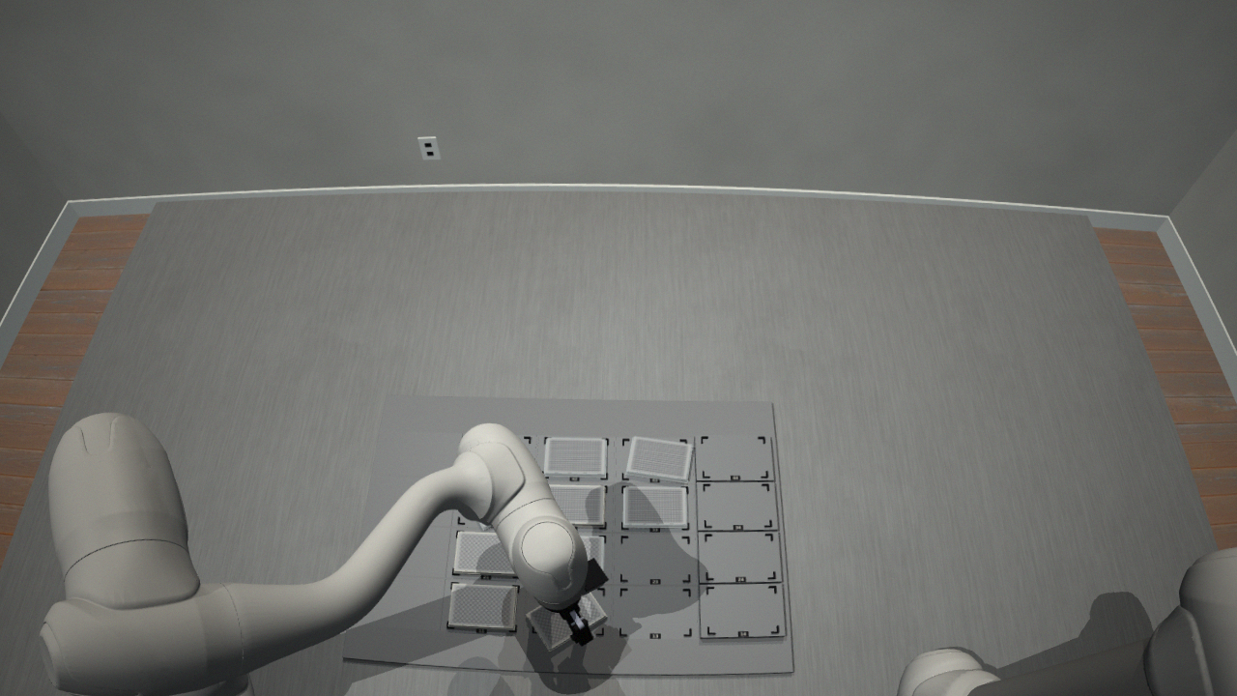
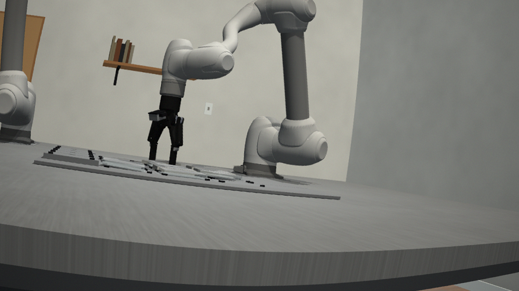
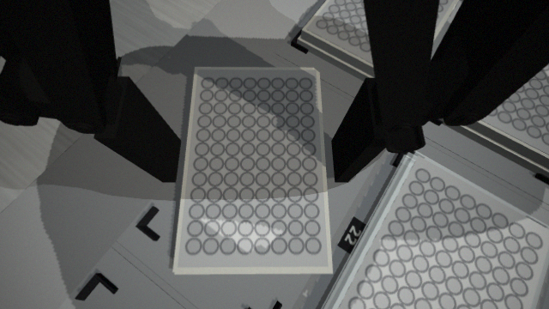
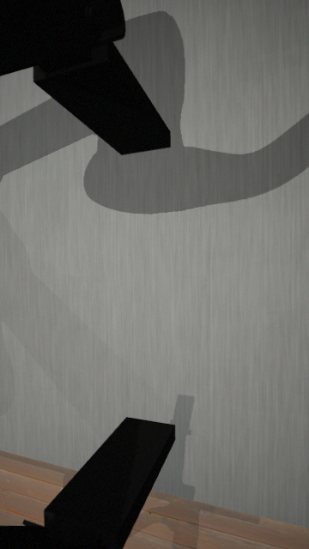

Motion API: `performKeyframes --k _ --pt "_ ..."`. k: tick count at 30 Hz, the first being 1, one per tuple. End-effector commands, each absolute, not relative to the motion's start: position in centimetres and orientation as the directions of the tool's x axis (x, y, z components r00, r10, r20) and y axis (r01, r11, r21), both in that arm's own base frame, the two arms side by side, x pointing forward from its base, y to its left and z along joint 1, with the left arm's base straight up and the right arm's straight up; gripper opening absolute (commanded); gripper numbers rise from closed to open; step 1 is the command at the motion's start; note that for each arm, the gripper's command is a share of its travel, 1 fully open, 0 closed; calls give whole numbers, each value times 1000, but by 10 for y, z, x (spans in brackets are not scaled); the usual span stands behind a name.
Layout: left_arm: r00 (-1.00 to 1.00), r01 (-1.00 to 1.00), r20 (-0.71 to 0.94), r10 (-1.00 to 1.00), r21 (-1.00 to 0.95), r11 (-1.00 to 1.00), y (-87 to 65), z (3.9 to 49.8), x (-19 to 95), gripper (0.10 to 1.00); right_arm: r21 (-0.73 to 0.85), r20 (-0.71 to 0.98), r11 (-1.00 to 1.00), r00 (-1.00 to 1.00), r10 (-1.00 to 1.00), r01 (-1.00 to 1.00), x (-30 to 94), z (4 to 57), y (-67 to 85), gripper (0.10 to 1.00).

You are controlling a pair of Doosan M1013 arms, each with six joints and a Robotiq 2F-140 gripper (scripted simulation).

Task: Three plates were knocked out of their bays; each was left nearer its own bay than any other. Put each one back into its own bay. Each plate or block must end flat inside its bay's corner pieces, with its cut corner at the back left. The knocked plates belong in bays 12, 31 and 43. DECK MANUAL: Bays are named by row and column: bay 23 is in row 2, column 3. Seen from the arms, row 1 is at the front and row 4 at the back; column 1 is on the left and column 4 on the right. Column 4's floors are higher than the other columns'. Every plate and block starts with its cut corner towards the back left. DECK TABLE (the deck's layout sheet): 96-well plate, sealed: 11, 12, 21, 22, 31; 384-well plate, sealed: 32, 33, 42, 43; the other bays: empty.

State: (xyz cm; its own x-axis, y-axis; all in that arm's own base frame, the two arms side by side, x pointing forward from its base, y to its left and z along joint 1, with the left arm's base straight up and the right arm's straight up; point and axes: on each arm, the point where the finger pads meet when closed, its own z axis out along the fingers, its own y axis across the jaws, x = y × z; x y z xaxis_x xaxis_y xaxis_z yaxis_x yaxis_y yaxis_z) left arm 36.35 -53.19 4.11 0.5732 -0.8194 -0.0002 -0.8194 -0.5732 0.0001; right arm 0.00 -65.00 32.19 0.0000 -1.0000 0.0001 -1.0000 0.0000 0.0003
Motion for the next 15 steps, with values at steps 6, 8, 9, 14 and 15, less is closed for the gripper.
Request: performKeyframes --k 6,8,9,14,15 --pt "573 -819 1 -819 0 -573 -532 42 364 655 0 2 0 0 -1000 -1000 0 323 -650 1000" --pt "573 -819 1 -819 0 -573 -532 42 364 650 0 2 0 0 -1000 -1000 0 323 -650 1000" --pt "573 -819 1 -819 0 -573 -532 42 364 650 0 2 0 0 -1000 -1000 0 323 -650 1000" --pt "573 -819 1 -819 0 -573 -532 42 364 629 0 2 0 0 -1000 -1000 0 323 -650 1000" --pt "573 -819 1 -819 0 -573 -532 42 364 625 0 2 0 0 -1000 -1000 0 323 -650 1000"
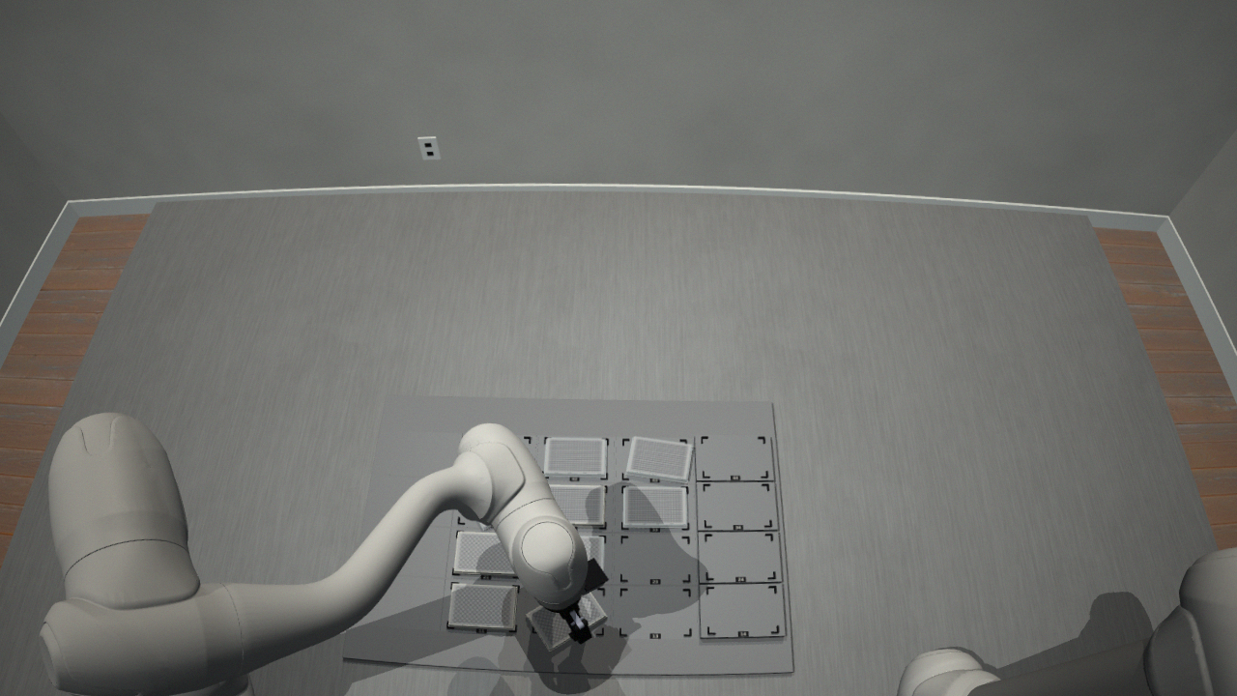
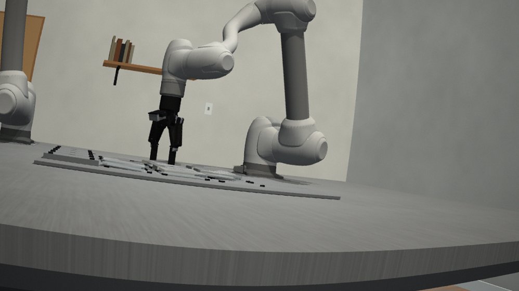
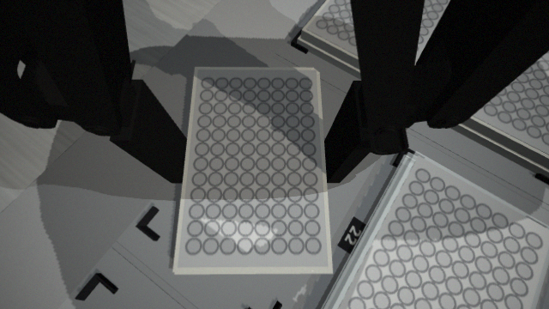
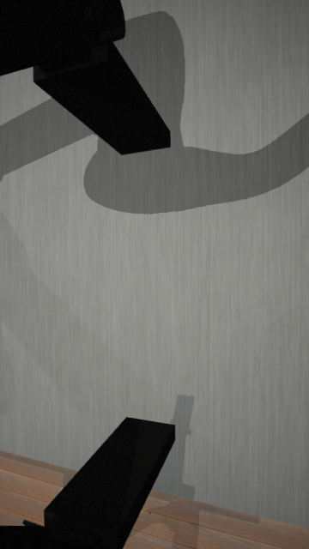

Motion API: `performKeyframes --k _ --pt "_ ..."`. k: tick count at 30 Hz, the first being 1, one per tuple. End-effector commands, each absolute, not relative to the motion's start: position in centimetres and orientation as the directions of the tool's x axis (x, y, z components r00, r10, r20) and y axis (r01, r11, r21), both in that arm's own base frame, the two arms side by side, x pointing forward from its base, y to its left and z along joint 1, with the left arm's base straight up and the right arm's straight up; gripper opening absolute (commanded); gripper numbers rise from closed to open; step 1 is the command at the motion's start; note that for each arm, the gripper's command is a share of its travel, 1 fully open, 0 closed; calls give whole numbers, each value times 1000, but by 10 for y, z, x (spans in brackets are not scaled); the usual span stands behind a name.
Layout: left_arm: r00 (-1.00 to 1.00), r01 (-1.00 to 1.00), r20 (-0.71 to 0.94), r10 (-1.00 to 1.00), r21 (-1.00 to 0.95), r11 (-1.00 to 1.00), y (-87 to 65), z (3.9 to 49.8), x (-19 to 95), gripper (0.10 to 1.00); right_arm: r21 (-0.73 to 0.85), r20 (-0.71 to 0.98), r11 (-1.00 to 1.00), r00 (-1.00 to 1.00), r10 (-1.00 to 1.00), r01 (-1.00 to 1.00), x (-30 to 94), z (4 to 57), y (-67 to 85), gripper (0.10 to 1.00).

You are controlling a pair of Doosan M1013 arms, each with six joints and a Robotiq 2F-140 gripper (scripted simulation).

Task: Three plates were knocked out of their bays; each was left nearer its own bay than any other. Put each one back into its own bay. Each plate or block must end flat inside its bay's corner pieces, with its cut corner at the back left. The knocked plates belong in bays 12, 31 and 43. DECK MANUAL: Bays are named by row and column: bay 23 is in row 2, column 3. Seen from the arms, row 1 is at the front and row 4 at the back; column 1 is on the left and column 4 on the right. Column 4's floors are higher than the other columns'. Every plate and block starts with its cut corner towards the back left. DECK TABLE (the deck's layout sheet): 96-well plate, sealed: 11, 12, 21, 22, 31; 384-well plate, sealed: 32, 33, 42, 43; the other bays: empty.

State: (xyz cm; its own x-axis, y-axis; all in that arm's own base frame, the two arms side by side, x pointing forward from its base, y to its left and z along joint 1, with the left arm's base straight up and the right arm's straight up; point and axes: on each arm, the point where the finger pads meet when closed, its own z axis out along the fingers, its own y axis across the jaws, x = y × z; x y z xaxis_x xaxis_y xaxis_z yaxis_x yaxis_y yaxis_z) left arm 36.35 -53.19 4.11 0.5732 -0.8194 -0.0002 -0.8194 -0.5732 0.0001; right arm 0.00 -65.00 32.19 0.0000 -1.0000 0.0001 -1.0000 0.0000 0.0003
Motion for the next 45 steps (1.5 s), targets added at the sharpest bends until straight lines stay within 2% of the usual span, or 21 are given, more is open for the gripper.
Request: performKeyframes --k 1,45 --pt "573 -819 1 -819 0 -573 -532 42 364 620 0 2 0 0 -1000 -1000 0 323 -650 1000" --pt "573 -819 1 -819 0 -573 -532 43 364 596 0 2 0 0 -1000 -1000 0 323 -650 1000"
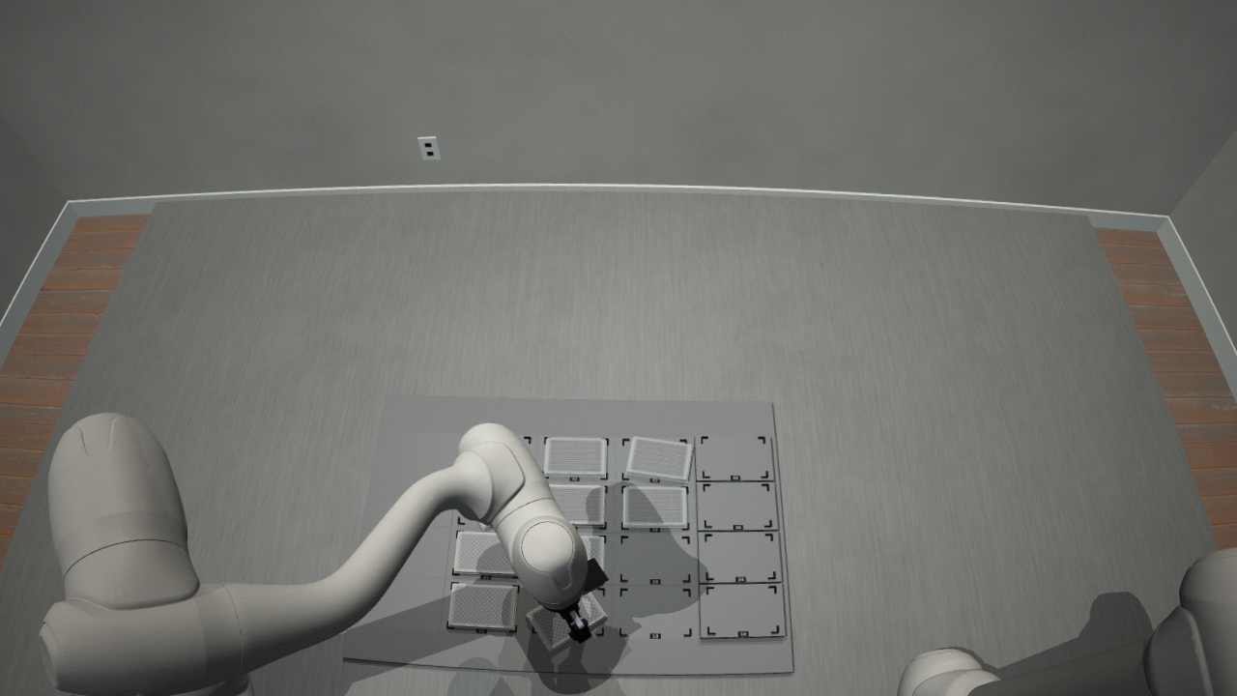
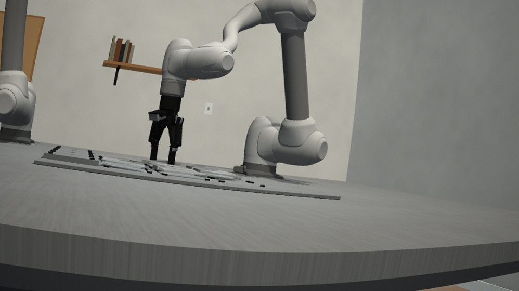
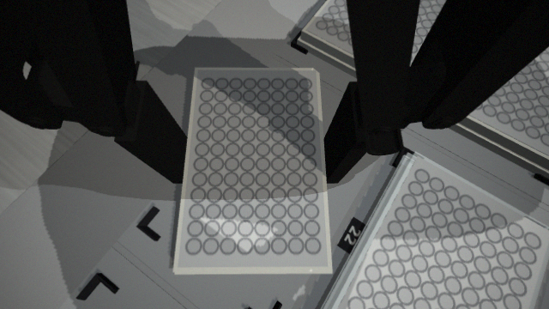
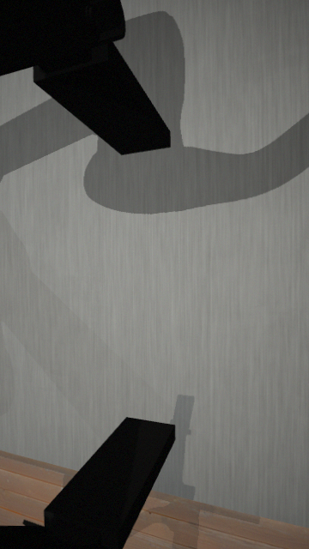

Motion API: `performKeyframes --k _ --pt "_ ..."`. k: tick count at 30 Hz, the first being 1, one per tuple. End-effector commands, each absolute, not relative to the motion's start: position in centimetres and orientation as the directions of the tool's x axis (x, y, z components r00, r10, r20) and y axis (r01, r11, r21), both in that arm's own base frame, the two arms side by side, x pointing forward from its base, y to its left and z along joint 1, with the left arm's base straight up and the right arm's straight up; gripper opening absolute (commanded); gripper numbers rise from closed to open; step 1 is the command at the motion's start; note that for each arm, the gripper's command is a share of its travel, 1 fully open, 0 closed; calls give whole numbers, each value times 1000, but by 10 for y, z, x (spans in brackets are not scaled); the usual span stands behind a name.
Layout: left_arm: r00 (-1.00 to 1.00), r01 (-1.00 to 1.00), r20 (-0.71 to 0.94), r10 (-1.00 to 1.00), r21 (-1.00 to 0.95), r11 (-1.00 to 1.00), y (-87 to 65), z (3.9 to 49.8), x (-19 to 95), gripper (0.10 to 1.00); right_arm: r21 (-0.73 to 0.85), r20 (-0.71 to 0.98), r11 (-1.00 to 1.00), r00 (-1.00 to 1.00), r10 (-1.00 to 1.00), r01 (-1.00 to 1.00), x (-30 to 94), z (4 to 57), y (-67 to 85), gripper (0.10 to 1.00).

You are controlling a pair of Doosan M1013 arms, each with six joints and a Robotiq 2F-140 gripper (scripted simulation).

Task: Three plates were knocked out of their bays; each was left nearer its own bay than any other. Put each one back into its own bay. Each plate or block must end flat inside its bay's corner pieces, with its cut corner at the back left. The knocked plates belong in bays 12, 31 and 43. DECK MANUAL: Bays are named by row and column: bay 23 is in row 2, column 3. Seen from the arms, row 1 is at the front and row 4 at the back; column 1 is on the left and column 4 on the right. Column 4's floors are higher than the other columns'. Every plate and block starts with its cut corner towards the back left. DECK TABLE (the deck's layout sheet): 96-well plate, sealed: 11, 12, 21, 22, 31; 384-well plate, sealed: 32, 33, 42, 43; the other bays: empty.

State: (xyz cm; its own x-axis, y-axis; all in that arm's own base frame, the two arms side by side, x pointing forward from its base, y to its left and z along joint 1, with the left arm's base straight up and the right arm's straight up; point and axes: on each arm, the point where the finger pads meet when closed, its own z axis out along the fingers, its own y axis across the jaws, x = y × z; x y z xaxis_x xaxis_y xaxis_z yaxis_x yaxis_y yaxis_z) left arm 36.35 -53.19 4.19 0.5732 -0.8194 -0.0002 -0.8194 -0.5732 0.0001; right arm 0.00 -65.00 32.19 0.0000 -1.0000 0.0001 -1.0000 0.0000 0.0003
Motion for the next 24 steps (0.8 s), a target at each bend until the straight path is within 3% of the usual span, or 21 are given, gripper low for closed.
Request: performKeyframes --k 1,24 --pt "573 -819 1 -819 0 -573 -532 43 364 595 0 2 0 0 -1000 -1000 0 323 -650 1000" --pt "573 -819 1 -819 0 -573 -532 43 364 582 0 2 0 0 -1000 -1000 0 323 -650 1000"
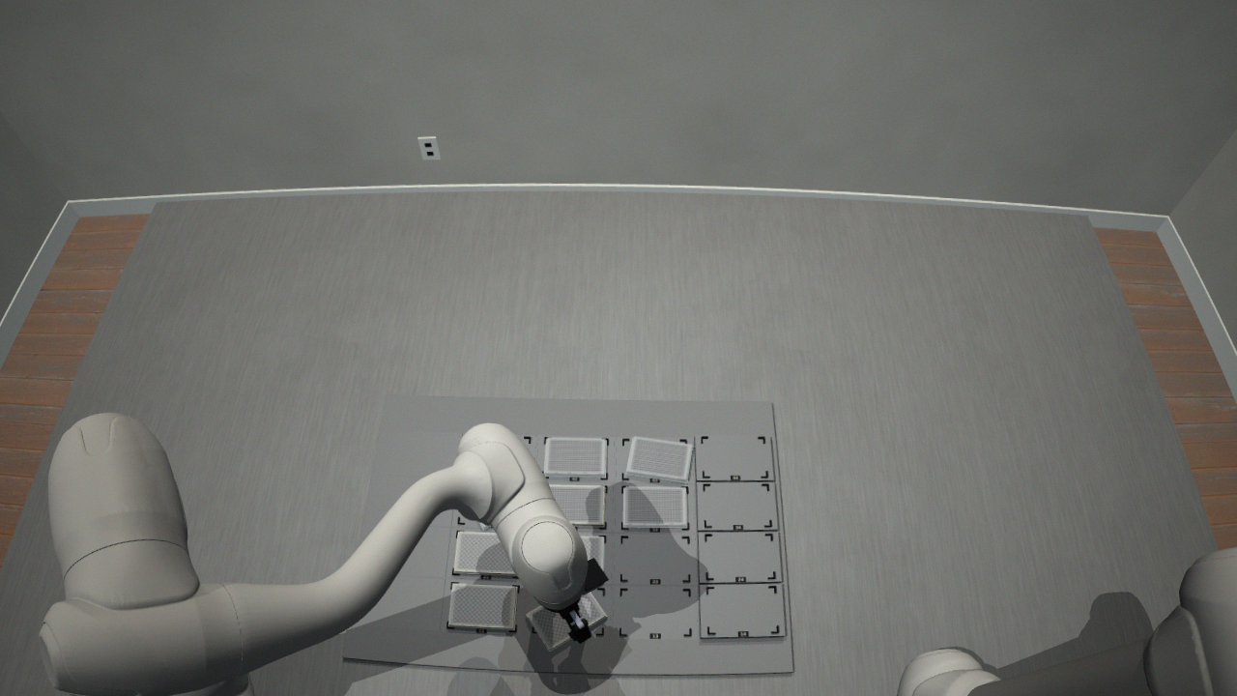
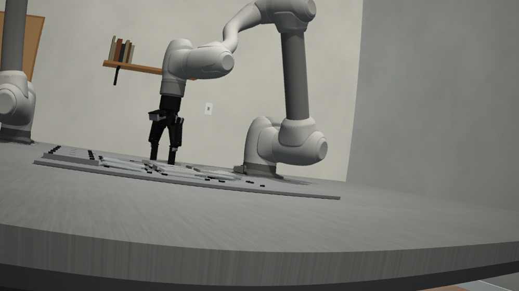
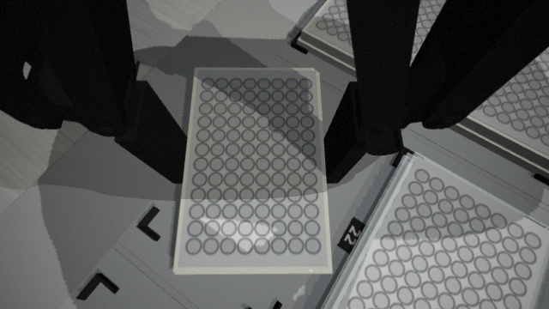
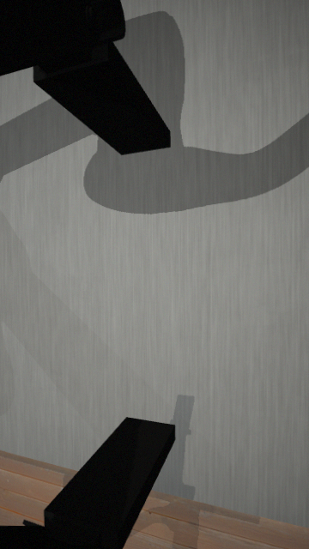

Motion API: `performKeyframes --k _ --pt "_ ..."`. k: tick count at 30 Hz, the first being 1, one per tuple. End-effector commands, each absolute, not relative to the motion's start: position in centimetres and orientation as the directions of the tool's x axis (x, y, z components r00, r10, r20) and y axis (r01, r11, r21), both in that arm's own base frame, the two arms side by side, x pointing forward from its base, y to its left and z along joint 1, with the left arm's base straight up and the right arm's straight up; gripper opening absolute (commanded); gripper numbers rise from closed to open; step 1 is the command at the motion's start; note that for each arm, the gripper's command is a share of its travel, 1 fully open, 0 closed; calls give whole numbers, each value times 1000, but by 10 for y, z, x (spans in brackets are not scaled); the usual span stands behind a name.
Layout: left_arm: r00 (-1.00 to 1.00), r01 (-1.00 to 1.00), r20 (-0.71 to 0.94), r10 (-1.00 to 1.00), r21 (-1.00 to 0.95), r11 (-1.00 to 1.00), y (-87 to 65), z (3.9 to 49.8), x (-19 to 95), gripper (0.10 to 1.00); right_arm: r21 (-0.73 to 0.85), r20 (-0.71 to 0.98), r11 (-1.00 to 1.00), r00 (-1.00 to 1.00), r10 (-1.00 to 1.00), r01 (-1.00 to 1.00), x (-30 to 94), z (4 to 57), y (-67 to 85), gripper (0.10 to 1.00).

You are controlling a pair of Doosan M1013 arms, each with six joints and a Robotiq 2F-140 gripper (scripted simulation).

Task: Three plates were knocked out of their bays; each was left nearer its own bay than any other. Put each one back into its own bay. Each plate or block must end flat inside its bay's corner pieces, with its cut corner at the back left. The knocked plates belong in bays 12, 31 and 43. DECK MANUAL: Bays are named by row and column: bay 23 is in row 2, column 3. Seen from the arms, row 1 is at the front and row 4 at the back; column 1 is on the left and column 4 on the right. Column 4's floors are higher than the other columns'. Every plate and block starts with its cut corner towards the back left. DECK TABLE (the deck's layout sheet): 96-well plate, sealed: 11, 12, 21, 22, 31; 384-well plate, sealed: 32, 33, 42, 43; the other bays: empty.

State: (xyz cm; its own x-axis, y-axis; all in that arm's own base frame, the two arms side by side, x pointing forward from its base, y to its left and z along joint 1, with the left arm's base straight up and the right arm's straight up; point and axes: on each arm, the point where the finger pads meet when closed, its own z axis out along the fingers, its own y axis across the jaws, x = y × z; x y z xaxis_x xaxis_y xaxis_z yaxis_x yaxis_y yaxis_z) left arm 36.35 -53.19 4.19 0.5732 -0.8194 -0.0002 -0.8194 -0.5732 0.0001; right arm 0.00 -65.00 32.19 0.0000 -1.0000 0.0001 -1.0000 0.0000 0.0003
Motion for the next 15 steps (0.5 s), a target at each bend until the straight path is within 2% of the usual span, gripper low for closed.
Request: performKeyframes --k 1,13,14,15 --pt "573 -819 1 -819 0 -573 -532 43 364 581 0 2 0 0 -1000 -1000 0 323 -650 1000" --pt "573 -819 1 -819 0 -573 -532 43 364 575 0 2 0 0 -1000 -1000 0 323 -650 1000" --pt "573 -819 1 -819 0 -573 -532 43 364 99 0 2 0 0 -1000 -1000 0 323 -650 1000" --pt "573 -819 1 -819 0 -573 -532 43 364 99 0 2 0 0 -1000 -1000 0 323 -650 1000"
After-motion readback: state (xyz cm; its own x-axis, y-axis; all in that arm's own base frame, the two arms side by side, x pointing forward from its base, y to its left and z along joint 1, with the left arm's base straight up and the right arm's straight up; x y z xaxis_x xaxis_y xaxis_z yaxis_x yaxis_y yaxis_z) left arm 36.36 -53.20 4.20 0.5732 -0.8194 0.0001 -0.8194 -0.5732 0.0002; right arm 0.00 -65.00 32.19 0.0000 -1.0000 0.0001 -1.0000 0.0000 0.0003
